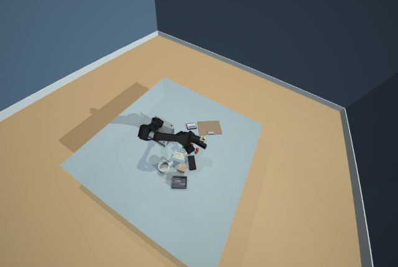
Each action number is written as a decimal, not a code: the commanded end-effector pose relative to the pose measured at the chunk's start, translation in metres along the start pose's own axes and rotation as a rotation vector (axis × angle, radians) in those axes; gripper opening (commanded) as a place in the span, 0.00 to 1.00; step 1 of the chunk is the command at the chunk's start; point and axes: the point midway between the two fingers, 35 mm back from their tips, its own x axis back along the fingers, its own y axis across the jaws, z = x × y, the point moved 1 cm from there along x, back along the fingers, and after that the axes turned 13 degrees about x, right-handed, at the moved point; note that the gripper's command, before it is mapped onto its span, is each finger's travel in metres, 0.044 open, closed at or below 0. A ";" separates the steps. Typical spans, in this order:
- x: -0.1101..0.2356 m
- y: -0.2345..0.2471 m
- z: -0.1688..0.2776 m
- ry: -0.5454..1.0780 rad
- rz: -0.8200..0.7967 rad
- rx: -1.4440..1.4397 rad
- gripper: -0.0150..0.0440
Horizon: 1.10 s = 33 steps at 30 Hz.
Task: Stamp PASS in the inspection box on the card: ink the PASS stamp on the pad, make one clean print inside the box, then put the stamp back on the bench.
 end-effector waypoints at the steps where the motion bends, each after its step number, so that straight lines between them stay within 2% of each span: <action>1: 0.002 0.000 -0.025 -0.015 0.004 -0.006 0.25; 13: 0.000 0.019 -0.099 -0.019 -0.001 -0.006 0.25; 26: -0.010 0.060 -0.170 0.005 0.002 -0.014 0.25; 33: -0.012 0.066 -0.178 0.009 0.003 -0.015 0.25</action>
